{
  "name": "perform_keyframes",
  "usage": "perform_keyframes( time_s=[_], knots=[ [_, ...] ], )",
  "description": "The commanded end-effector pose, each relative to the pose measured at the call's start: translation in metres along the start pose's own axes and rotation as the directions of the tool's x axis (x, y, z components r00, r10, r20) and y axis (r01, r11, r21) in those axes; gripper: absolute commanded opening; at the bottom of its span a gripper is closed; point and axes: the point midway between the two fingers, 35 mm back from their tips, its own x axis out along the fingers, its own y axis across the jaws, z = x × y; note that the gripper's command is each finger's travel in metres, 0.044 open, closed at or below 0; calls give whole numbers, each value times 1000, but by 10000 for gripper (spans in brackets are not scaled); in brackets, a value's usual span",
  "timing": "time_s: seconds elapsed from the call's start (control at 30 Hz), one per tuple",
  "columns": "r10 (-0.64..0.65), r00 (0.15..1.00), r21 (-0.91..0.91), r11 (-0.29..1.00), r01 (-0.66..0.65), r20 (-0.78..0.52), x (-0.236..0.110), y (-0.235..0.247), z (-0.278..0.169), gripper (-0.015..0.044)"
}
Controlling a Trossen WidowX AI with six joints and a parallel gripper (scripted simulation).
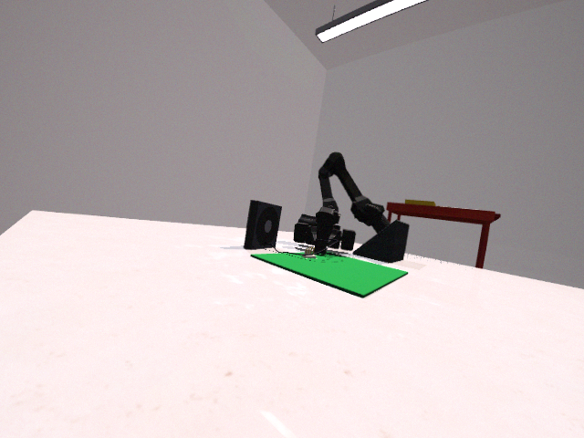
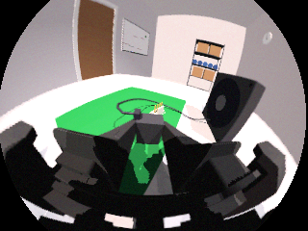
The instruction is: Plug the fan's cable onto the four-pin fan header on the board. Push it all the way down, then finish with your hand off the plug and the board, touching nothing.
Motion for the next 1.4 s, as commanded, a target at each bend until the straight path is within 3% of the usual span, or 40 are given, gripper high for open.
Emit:
perform_keyframes(
  time_s=[0.0, 0.5, 0.77, 1.37],
  knots=[
    [1, 1000, 2, 1000, -1, 0, 0, 0, 0, 0],
    [1, 1000, 2, 1000, -1, 0, 0, 0, 0, 0],
    [0, 1000, 0, 1000, 0, 0, 0, 0, 0, 205],
    [0, 1000, 0, 1000, 0, 0, 0, 0, 0, 205]
  ],
)
